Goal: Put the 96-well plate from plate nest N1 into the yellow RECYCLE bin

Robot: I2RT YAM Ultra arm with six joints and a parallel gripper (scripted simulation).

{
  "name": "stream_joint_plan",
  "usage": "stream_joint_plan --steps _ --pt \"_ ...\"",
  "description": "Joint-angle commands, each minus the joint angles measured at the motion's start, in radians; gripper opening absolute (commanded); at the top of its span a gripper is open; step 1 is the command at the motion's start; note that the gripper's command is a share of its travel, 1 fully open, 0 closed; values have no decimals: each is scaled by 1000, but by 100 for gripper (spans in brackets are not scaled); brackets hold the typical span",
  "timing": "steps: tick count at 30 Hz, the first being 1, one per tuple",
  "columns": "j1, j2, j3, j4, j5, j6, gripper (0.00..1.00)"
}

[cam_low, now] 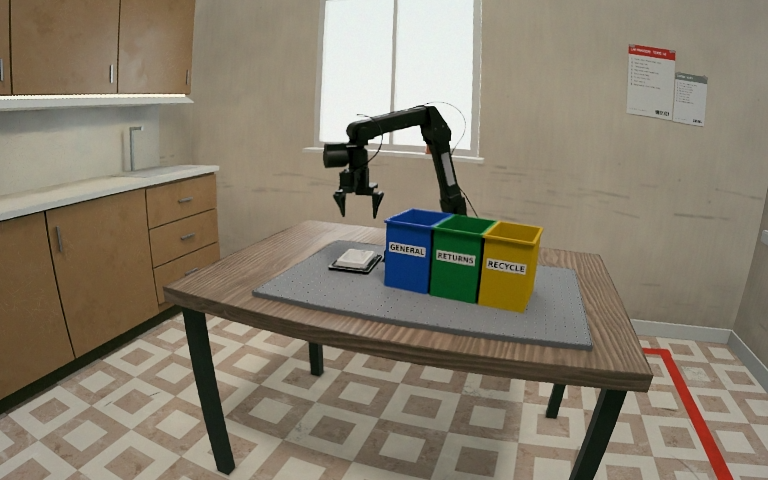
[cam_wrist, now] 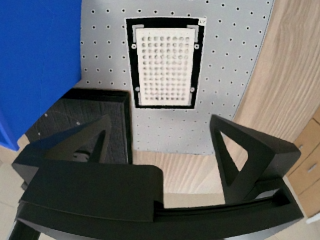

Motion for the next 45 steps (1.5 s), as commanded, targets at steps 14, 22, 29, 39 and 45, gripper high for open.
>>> stream_joint_plan --steps 14,22,29,39,45 --pt "15 -10 -92 120 -16 9 100" --pt "15 -8 -129 168 -16 11 100" --pt "18 11 -165 203 -16 13 100" --pt "20 8 -205 264 -16 14 100" --pt "21 29 -234 290 -16 16 100"
